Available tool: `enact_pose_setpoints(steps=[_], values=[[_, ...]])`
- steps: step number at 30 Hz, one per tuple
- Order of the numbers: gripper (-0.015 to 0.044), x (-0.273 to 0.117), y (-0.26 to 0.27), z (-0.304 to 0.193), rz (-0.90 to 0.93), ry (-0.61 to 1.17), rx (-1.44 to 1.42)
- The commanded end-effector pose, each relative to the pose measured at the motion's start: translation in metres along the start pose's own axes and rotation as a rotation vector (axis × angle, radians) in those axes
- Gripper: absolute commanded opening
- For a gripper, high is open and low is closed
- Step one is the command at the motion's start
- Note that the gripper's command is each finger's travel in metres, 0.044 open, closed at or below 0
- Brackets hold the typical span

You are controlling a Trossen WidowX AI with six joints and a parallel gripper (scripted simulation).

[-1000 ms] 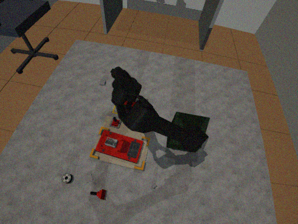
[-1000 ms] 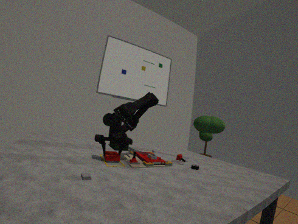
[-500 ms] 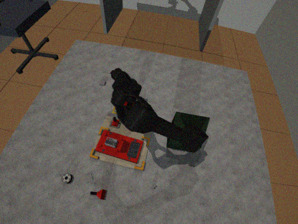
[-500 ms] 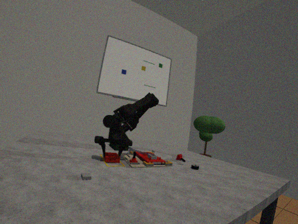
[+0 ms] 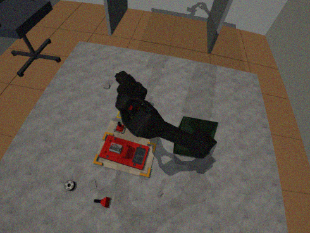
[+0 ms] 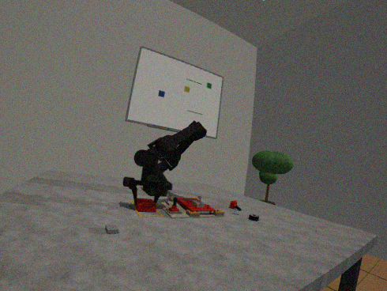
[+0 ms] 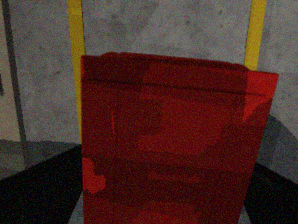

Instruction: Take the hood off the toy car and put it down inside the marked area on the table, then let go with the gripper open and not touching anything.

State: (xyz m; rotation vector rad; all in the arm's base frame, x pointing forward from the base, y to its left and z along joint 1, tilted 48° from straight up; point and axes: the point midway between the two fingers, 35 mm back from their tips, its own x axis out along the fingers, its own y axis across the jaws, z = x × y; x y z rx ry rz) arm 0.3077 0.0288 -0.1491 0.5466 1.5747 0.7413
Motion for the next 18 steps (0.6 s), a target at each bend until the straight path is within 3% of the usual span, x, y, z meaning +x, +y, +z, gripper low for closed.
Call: enact_pose_setpoints(steps=[1, 3, 13, 18], values=[[0.0394, 0.0, 0.0, 0.0, 0.0, 0.0, -0.001], [0.044, 0.0, 0.0, 0.0, 0.0, 0.0, -0.001], [0.044, -0.071, -0.002, 0.001, 0.006, 0.002, 0.0], [0.044, -0.073, -0.002, 0.0, 0.006, 0.002, 0.0]])
